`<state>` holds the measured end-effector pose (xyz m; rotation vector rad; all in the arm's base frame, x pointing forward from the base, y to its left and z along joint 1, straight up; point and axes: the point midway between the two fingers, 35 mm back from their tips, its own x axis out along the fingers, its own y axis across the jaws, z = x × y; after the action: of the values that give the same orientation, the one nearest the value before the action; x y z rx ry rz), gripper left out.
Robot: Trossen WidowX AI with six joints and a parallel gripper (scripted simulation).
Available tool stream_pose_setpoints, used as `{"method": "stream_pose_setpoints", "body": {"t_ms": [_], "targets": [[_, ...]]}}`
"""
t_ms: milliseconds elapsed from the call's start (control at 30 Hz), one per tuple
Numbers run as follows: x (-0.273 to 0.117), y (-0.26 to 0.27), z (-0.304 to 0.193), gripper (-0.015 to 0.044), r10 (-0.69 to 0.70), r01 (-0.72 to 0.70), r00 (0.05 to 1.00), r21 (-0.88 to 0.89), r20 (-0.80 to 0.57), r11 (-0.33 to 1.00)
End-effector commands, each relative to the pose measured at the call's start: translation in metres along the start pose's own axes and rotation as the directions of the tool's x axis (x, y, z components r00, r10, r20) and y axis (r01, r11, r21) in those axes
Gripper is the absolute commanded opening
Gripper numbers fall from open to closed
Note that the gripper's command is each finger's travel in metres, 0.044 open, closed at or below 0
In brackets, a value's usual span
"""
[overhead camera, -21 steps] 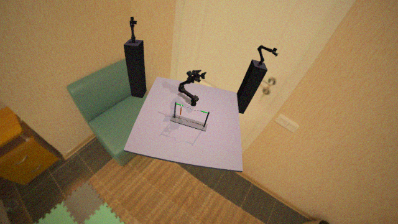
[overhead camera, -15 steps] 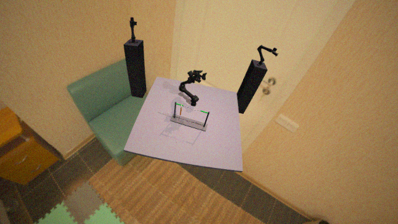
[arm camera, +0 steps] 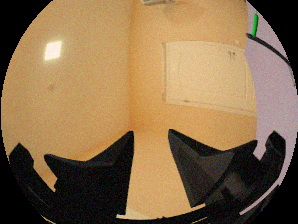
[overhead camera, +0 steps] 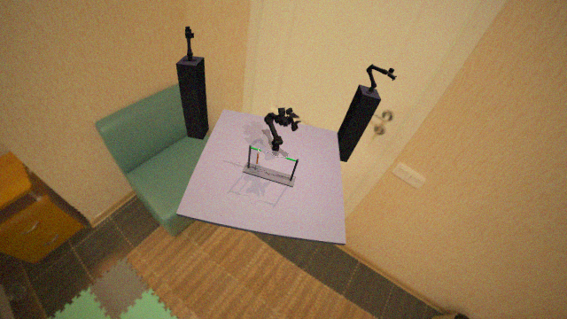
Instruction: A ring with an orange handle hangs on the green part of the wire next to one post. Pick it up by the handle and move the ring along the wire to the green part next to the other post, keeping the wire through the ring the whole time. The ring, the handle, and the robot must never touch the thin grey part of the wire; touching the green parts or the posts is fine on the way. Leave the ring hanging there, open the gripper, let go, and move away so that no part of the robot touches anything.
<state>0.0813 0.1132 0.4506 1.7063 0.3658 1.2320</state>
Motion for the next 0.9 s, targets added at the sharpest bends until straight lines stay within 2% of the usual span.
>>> {"method": "stream_pose_setpoints", "body": {"t_ms": [0, 200, 400, 633, 867], "targets": [[0.007, -0.034, 0.030, 0.0160, -0.086, 0.102, 0.992, -0.206, 0.088, 0.973], [0.003, -0.073, 0.076, 0.0160, -0.186, 0.264, 0.958, -0.429, 0.217, 0.864], [-0.015, -0.106, 0.124, 0.0160, -0.268, 0.430, 0.899, -0.578, 0.346, 0.694], [-0.054, -0.137, 0.176, 0.0160, -0.342, 0.596, 0.803, -0.662, 0.488, 0.455], [-0.107, -0.160, 0.217, 0.0160, -0.393, 0.712, 0.689, -0.670, 0.609, 0.209]]}}
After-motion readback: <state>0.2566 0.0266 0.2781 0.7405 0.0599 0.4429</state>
